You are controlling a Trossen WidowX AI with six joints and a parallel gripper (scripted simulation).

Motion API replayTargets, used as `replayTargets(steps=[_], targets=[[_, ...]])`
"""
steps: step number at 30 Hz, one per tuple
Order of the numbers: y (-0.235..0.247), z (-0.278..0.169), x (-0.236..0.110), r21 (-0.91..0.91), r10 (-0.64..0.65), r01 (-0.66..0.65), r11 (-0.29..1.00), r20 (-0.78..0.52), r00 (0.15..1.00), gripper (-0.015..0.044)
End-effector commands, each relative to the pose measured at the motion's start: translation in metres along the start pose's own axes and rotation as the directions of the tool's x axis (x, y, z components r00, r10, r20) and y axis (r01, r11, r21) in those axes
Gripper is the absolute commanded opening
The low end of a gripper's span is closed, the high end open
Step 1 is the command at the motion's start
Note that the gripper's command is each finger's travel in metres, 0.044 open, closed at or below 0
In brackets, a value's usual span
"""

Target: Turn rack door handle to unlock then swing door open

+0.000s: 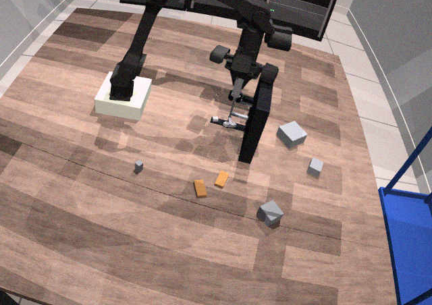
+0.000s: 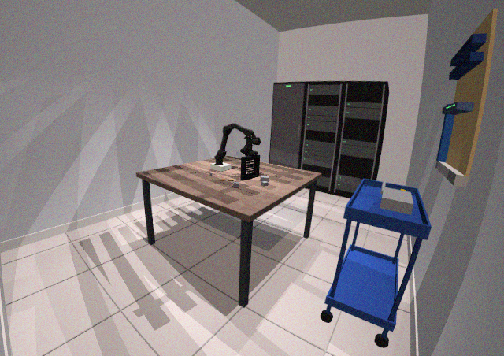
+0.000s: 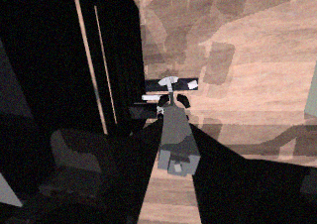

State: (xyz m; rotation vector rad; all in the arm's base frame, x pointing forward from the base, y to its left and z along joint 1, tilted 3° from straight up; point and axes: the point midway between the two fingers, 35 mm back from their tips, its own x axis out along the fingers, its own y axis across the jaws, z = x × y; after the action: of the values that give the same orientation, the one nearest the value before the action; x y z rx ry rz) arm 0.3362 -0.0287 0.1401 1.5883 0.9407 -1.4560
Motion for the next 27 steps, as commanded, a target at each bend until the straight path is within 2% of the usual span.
replayTargets(steps=[1,12,16,27], targets=[[0.0000,0.0006,0.0003,0.001,0.000,0.000,1.000,0.004,1.000,0.0082],[0.0000,0.0006,0.0003,0.001,0.000,0.000,1.000,0.004,1.000,0.0010],[-0.0004,0.0010,0.0003,-0.013,0.000,0.000,1.000,0.004,1.000,0.0010],[-0.0073,0.0058,0.0002,-0.233,0.000,0.001,0.973,0.004,1.000,0.0010]])
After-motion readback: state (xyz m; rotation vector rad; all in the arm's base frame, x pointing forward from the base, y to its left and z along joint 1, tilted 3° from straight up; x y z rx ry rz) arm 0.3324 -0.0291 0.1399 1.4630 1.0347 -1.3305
